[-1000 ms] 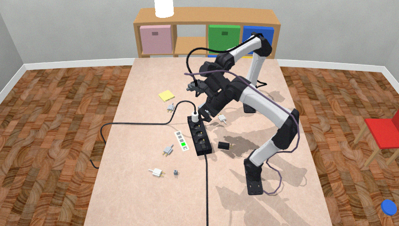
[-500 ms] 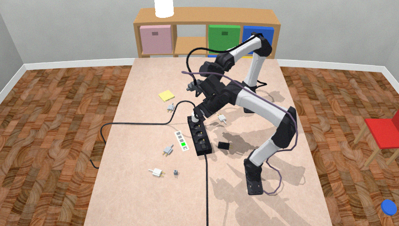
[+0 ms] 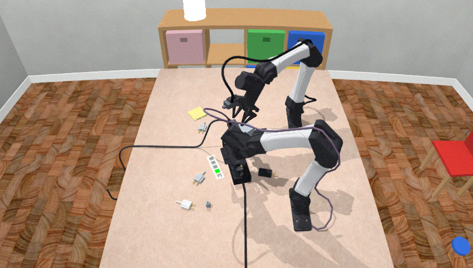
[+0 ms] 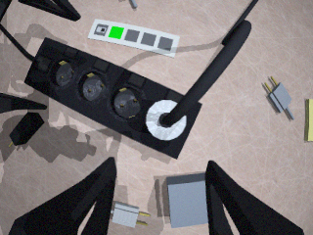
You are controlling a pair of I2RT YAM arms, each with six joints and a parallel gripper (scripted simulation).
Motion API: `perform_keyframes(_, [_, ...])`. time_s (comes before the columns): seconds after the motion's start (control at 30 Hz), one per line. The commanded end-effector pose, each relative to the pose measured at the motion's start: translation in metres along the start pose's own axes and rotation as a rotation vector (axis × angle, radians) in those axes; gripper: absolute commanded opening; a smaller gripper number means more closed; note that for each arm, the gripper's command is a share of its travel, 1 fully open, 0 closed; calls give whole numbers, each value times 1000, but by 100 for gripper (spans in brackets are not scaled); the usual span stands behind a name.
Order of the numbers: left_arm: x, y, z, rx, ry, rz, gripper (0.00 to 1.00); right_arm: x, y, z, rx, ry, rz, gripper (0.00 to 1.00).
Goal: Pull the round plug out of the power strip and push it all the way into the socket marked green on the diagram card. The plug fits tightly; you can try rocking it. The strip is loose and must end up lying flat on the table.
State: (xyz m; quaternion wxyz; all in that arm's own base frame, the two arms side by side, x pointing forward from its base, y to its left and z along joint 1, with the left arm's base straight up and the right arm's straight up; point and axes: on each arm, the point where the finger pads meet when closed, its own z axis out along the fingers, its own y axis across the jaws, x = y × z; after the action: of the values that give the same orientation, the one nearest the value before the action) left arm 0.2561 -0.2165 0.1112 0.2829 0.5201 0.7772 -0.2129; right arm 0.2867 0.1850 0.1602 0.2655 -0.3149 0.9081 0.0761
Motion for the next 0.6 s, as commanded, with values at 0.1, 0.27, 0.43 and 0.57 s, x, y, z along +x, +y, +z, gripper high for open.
perform_keyframes(0.1, [12, 1, 24, 60, -165, 151, 100, 2, 5, 12, -189, -10, -297, 63])
perform_keyframes(0.27, [29, -4, 31, 81, -168, 157, 100, 7, -3, 22, -299, -10, -472, 63])
perform_keyframes(0.43, [38, -6, 33, 87, -150, 136, 100, 12, -10, 30, -363, -2, -568, 63])
perform_keyframes(0.57, [41, -7, 34, 90, -139, 124, 100, 14, -17, 40, -418, 11, -638, 63])
